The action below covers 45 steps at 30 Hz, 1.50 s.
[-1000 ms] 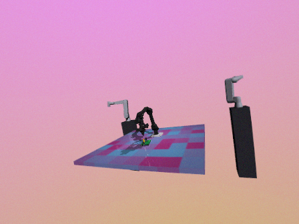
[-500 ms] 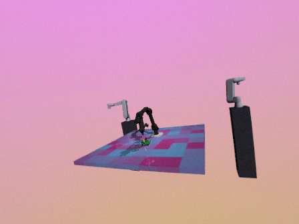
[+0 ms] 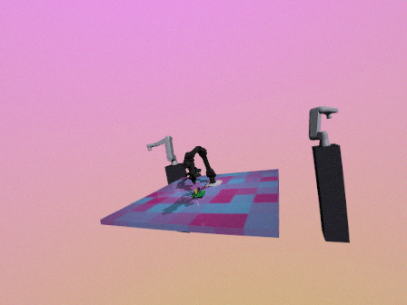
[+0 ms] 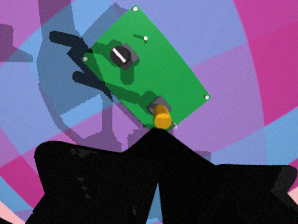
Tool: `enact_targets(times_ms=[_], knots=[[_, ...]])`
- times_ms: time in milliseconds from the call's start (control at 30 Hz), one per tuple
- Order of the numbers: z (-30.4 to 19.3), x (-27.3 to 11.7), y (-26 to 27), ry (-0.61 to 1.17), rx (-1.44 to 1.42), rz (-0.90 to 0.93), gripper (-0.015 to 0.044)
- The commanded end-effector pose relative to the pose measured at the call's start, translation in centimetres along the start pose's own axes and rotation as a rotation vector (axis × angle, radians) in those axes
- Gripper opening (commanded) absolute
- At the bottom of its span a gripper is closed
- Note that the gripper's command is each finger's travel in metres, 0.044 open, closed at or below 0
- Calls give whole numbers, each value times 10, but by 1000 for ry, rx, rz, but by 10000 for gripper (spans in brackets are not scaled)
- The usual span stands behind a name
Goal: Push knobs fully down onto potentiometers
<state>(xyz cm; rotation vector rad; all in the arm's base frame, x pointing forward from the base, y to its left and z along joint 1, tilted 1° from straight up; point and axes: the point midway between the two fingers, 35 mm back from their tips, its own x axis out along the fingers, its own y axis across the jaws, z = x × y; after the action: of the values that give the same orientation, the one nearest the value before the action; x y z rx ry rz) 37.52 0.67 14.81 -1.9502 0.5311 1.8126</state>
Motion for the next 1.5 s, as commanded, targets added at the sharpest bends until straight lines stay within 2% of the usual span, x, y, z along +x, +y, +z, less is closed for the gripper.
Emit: enact_targets(times_ms=[0,467,1467], knots=[[-3,0,-3,-4,-142,7,0],[-8,-3,-11,-18,-602,11,0],[-8,34,-11,-18,-608,11,0]])
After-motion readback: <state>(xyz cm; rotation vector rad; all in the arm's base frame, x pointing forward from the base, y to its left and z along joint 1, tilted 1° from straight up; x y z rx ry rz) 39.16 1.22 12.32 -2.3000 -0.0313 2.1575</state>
